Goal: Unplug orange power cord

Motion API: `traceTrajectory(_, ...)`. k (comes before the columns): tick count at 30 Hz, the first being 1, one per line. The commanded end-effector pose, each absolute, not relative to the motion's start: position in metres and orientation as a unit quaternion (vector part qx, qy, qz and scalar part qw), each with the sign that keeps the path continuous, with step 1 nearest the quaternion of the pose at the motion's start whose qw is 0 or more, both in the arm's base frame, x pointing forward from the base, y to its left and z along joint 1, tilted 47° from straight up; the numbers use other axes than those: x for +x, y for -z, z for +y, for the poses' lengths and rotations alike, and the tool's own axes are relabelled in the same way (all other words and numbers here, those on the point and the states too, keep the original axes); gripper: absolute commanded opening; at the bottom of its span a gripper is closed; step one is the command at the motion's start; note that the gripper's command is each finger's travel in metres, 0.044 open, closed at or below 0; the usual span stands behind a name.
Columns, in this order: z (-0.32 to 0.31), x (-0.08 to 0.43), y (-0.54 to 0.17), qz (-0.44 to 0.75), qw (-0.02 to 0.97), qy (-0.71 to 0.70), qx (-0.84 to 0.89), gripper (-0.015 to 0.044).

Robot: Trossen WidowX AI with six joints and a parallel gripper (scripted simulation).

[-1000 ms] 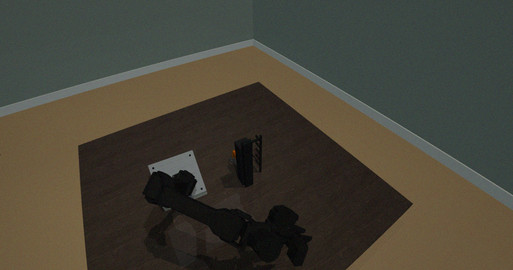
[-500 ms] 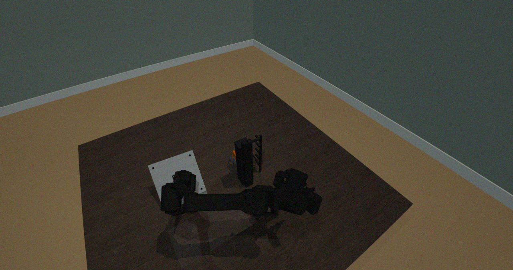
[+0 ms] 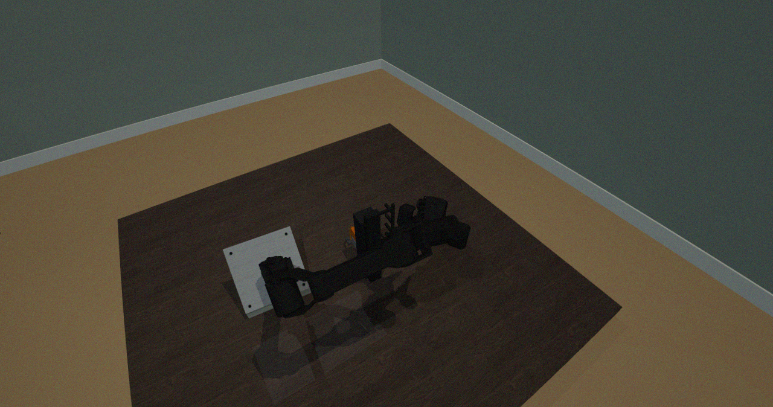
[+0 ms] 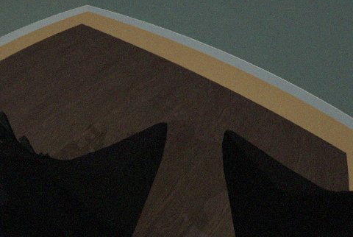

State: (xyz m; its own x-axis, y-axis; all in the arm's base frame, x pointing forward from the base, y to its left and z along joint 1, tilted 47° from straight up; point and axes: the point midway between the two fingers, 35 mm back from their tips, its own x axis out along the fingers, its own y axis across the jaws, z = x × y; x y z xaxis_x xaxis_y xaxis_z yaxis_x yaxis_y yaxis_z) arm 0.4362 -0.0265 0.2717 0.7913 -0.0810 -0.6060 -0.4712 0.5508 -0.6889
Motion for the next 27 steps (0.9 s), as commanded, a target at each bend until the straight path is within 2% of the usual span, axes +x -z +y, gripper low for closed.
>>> traceTrajectory(1,0.021,0.442,-0.227,0.338,0.814,-0.164,-0.443,0.016)
traceTrajectory(8,0.082,0.43,-0.167,0.398,0.777,-0.216,-0.438,0.016)
traceTrajectory(14,0.105,0.41,-0.125,0.453,0.727,-0.24,-0.456,0.016)
traceTrajectory(23,0.111,0.349,-0.045,0.574,0.553,-0.278,-0.537,0.016)
traceTrajectory(27,0.087,0.313,-0.009,0.637,0.409,-0.273,-0.593,0.016)
